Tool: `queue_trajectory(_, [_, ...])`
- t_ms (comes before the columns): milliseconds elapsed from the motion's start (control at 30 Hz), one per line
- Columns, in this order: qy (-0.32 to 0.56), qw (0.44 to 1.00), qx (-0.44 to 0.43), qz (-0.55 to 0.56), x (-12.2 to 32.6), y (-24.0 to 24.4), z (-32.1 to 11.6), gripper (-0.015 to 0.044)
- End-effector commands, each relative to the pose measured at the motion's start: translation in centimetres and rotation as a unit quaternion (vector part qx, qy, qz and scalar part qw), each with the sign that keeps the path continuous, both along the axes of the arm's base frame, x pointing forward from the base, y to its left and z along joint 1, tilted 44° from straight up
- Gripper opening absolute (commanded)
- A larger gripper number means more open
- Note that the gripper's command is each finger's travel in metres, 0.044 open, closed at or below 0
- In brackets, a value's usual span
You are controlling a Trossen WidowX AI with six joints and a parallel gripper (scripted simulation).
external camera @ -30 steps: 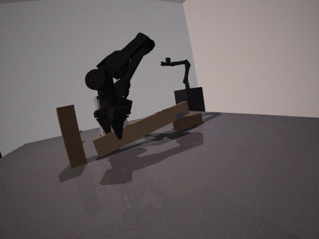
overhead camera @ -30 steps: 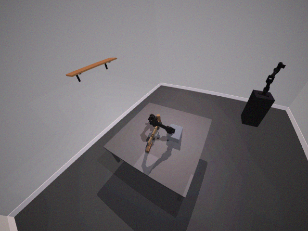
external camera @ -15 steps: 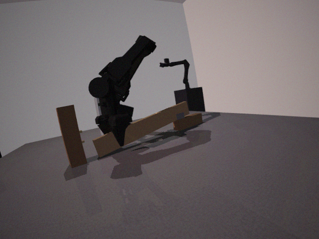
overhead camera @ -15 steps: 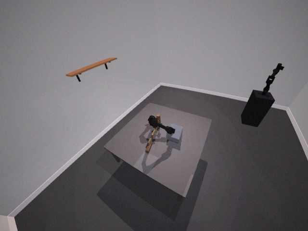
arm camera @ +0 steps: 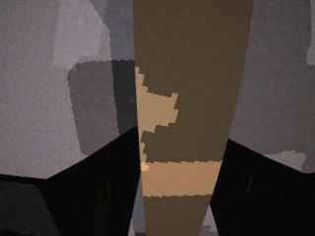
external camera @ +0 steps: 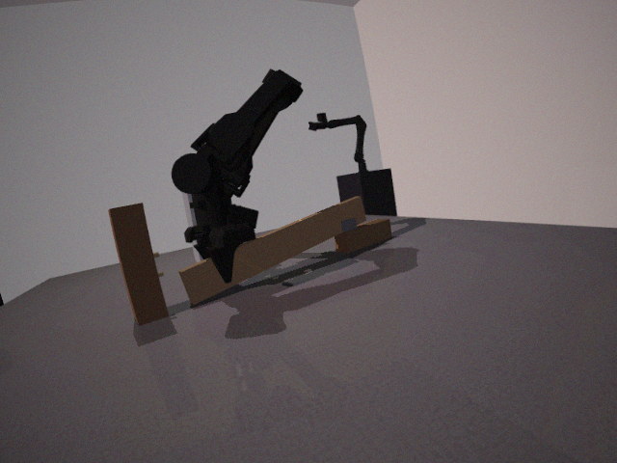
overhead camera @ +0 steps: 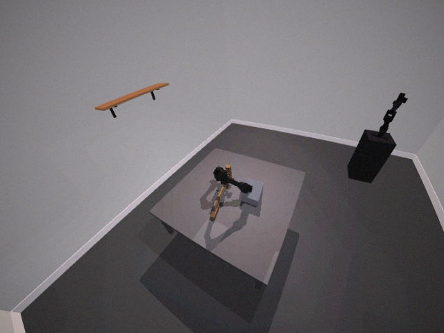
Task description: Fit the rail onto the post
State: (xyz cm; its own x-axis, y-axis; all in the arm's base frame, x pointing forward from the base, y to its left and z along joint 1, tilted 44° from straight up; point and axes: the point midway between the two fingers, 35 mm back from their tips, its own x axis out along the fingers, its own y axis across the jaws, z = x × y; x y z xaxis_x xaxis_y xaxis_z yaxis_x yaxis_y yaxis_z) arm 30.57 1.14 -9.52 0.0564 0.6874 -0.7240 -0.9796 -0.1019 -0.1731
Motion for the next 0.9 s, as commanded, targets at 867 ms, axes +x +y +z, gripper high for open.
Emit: queue_trajectory(867, [0.002, 1.000, 0.002, -0.002, -0.09, -0.27, 0.23, 0.0000])
